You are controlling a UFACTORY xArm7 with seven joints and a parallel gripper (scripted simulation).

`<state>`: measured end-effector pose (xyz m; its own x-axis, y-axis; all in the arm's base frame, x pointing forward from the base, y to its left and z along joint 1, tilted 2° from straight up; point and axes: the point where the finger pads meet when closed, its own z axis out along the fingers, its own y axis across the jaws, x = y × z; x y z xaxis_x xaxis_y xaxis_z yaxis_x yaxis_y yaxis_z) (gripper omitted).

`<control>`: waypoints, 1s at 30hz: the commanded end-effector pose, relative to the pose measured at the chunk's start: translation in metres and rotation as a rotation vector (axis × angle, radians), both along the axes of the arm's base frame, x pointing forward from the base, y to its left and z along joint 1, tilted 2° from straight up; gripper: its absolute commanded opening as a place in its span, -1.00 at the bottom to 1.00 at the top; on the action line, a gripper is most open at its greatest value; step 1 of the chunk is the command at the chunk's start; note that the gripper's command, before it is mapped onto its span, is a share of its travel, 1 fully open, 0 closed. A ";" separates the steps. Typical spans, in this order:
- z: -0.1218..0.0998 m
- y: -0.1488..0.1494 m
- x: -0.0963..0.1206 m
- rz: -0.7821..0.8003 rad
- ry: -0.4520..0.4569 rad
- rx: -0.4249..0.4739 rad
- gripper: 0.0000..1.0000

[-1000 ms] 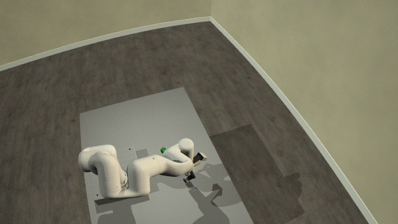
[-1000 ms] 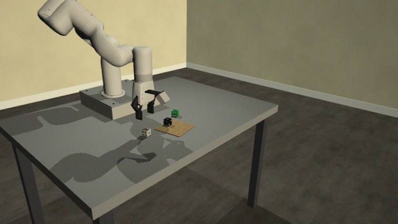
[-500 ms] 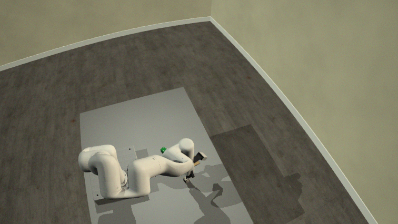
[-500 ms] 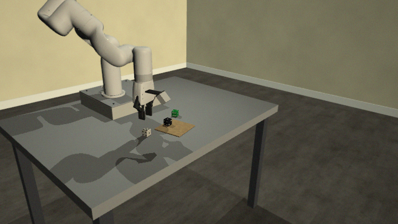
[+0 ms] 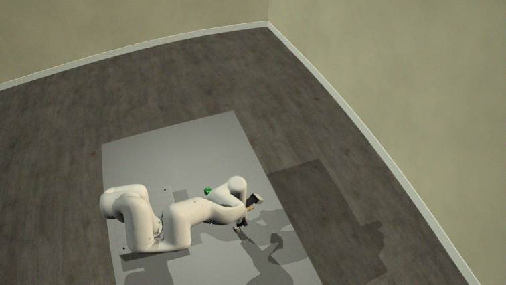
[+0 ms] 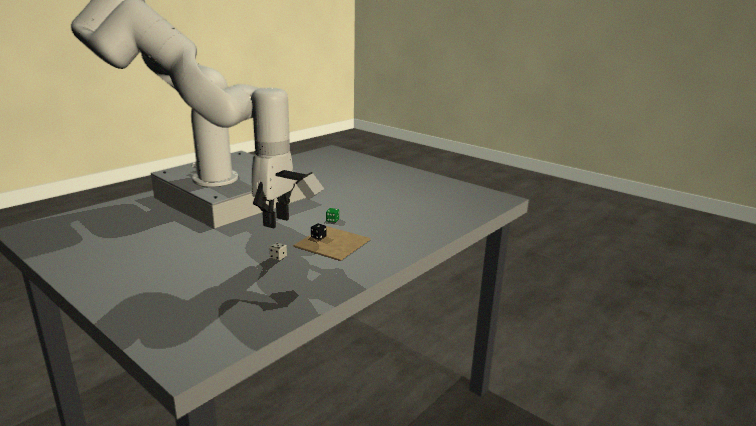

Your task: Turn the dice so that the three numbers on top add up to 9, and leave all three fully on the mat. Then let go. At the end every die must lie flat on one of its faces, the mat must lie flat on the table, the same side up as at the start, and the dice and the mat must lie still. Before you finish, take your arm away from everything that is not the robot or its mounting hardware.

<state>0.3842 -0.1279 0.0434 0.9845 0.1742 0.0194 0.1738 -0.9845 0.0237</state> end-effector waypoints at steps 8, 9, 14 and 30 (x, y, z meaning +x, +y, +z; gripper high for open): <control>0.001 0.000 0.001 0.000 -0.003 -0.001 -0.05; 0.000 0.000 0.001 0.000 -0.003 -0.001 -0.05; -0.002 0.000 0.001 0.001 -0.003 -0.001 -0.05; -0.018 -0.001 0.002 0.001 -0.003 -0.001 -0.05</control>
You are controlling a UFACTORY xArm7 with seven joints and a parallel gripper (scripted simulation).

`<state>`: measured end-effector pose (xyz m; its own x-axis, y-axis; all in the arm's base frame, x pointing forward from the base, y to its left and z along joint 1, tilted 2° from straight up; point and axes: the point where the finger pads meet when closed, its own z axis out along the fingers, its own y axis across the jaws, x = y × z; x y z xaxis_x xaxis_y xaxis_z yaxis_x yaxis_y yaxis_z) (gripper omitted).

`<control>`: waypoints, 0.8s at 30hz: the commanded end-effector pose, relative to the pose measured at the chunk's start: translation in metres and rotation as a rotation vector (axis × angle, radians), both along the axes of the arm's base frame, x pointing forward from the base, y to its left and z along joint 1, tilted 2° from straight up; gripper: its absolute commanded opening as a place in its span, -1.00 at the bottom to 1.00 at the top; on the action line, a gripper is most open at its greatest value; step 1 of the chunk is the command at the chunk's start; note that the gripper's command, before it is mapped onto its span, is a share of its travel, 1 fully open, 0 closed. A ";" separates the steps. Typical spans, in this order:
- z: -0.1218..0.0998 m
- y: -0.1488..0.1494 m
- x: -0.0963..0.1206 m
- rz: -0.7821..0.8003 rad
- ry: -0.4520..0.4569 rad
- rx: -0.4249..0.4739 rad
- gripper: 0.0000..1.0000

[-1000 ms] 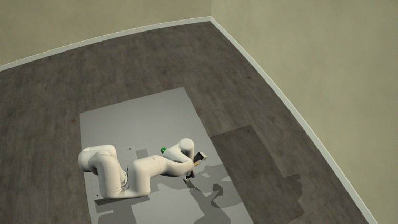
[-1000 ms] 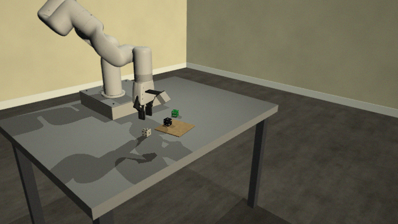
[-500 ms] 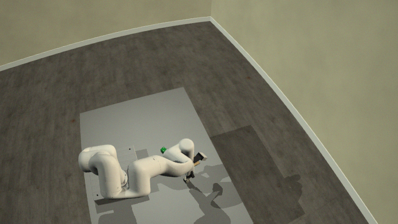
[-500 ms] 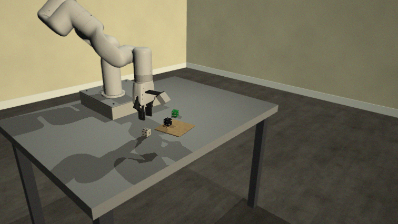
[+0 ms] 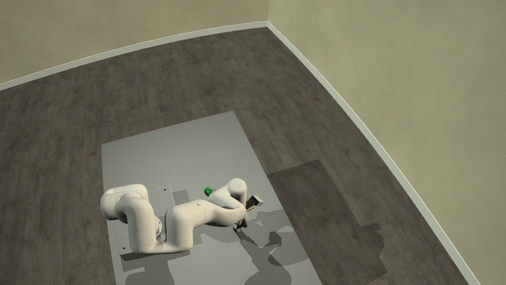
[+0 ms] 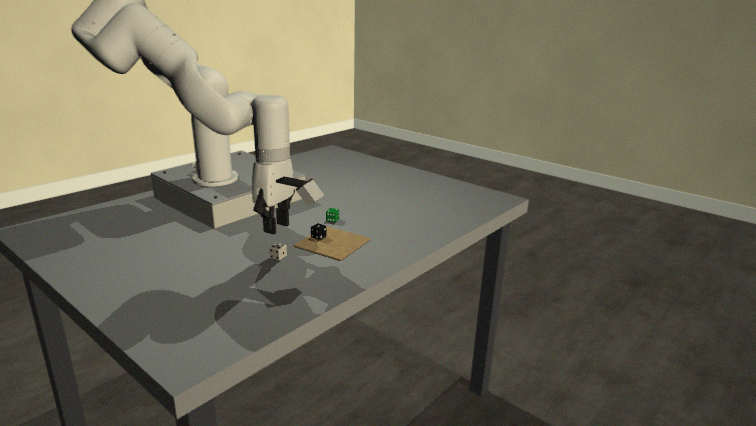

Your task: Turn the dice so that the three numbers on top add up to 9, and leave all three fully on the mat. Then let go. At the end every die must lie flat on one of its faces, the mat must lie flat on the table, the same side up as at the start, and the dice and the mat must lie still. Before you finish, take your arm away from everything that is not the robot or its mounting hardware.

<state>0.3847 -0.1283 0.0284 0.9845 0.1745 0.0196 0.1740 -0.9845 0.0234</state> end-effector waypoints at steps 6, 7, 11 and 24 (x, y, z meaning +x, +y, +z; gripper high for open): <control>-0.009 0.000 0.002 0.000 -0.003 -0.001 -0.05; -0.011 -0.001 0.002 0.000 -0.003 -0.001 -0.05; -0.017 -0.001 0.002 0.000 -0.003 -0.001 -0.05; -0.031 -0.001 0.003 0.000 -0.003 -0.001 -0.05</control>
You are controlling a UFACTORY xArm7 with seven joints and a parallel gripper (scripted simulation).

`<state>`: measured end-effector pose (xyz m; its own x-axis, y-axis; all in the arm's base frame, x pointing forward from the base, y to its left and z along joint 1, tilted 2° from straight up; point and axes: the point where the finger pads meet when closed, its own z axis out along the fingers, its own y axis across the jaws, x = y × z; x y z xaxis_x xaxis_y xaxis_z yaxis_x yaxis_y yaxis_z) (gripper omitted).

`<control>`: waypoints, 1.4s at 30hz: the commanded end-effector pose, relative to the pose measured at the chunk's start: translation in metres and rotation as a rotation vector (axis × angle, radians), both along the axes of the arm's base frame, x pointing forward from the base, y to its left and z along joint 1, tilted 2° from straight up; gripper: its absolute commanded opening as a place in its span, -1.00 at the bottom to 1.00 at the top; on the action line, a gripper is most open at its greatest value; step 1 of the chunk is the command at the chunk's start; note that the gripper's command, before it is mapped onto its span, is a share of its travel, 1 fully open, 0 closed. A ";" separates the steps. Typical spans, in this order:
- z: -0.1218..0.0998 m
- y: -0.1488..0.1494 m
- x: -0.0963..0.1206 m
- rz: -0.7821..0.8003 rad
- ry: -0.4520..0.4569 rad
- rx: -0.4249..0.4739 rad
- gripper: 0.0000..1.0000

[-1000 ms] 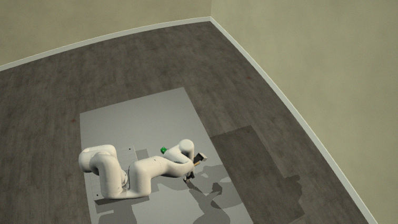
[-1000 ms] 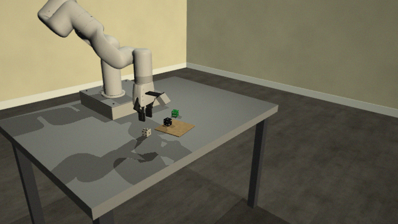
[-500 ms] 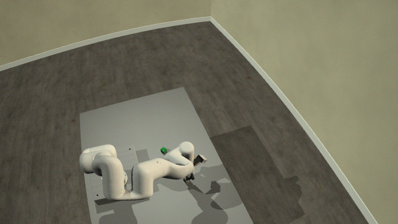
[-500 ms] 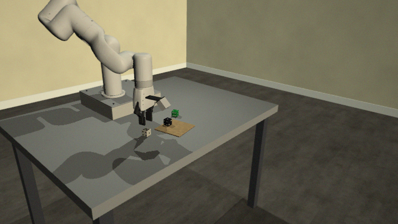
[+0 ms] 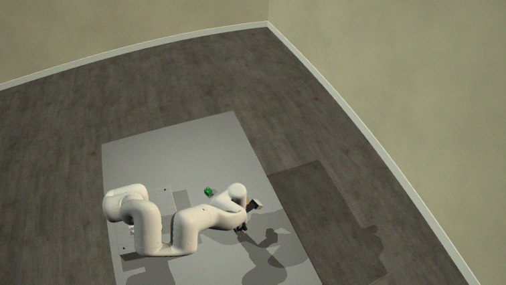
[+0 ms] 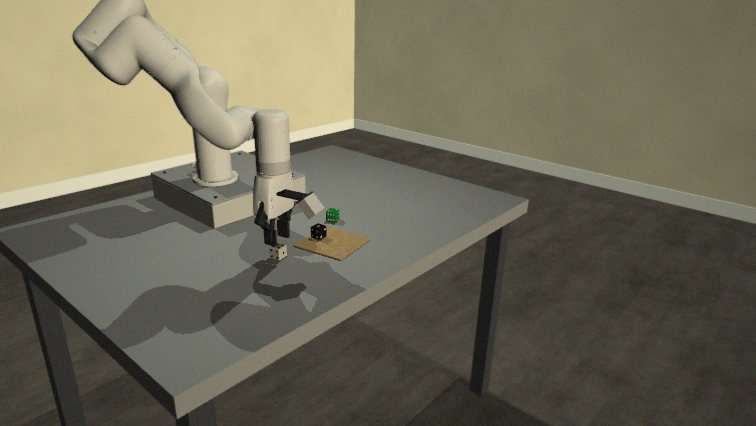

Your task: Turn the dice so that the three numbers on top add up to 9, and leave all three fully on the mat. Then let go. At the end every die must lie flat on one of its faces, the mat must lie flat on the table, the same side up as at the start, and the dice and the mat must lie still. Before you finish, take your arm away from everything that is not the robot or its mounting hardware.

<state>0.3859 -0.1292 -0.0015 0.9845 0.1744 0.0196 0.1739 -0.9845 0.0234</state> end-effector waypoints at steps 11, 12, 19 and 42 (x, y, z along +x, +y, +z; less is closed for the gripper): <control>-0.005 0.000 0.002 0.000 -0.003 -0.001 -0.05; -0.005 0.000 0.002 0.000 -0.003 -0.001 -0.05; -0.006 0.000 0.002 0.000 -0.003 -0.001 -0.05; -0.006 0.000 0.002 0.000 -0.003 -0.001 -0.05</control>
